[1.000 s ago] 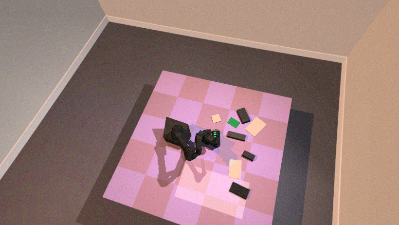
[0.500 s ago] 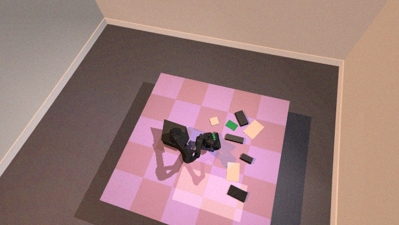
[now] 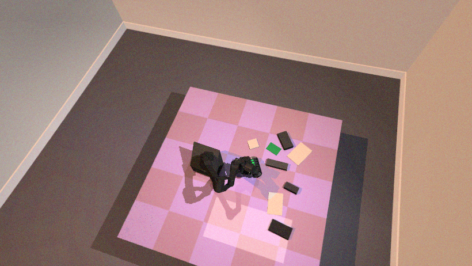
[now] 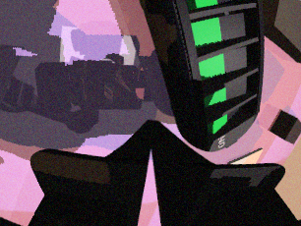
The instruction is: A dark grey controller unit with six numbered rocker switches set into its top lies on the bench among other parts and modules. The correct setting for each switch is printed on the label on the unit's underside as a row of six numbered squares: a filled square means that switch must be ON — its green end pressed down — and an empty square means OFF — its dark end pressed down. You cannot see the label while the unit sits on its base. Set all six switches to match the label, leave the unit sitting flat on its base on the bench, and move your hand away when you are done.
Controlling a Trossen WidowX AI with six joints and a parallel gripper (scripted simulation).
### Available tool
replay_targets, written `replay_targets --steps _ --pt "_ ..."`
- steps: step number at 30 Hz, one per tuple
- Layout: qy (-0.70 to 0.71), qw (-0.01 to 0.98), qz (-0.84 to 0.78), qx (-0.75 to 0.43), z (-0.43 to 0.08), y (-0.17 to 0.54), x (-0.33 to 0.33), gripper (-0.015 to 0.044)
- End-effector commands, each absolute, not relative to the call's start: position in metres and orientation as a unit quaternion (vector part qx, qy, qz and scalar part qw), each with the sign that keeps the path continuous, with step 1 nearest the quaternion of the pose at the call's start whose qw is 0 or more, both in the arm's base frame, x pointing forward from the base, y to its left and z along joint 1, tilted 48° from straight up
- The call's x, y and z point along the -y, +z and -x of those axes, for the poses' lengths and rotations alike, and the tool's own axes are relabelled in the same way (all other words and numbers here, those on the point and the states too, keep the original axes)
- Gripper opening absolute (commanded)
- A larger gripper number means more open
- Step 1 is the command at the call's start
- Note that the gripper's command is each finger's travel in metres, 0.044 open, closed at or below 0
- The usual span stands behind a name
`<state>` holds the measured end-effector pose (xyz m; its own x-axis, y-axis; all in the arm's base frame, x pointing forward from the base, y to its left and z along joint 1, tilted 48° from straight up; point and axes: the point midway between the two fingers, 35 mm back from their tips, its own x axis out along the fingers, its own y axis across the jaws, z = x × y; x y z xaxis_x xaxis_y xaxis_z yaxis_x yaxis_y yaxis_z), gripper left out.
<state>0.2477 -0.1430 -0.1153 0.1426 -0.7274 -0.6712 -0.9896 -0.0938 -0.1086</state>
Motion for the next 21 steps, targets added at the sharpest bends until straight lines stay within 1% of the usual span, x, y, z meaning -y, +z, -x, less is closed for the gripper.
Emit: replay_targets --steps 1,4,10,18,21 --pt "0.237 0.277 0.702 -0.612 -0.214 -0.096 0.12 0.0" --pt "0.236 0.275 0.703 -0.611 -0.198 -0.086 0.111 0.0" --pt "0.24 0.273 0.704 -0.61 -0.199 -0.086 0.111 0.0" --pt "0.392 0.171 0.728 -0.536 -0.256 -0.084 0.122 0.0" --pt "0.404 0.161 0.73 -0.527 -0.26 -0.083 0.123 0.0"
